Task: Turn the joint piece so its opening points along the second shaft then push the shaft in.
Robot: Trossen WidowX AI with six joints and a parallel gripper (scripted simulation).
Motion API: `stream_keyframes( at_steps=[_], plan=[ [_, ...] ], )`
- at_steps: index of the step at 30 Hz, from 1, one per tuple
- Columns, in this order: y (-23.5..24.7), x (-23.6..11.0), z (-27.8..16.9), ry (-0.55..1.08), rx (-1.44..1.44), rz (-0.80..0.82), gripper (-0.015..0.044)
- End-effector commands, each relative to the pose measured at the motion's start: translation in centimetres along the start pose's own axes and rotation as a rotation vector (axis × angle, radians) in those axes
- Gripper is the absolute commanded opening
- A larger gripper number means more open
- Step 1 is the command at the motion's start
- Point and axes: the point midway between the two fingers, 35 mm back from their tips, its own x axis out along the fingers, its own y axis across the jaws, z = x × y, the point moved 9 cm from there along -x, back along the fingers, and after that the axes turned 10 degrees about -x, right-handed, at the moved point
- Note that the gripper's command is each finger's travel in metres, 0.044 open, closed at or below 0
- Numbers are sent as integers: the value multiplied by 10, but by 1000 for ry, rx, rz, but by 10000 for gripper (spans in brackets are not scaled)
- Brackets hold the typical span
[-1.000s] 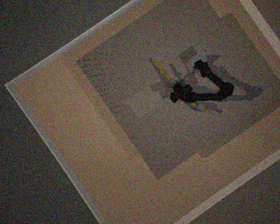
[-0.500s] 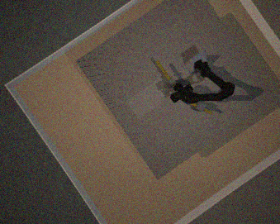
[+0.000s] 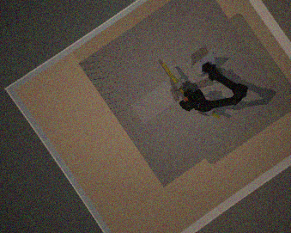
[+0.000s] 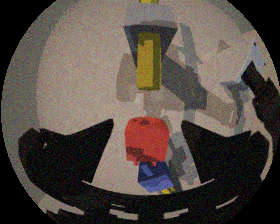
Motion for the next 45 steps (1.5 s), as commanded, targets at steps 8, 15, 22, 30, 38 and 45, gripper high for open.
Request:
stream_keyframes(
  at_steps=[8, 15, 22, 30, 38, 45],
  plan=[
    [-2, -40, 12, -2, -299, 59, 440],
    [-8, -69, 21, -13, -528, 107, 440],
    [-17, -98, 27, -36, -756, 155, 440],
    [-29, -127, 32, -78, -993, 204, 440],
    [-29, -126, 34, -75, -977, 199, 440],
    [-25, -117, 50, -20, -831, 191, 440]
  ],
)
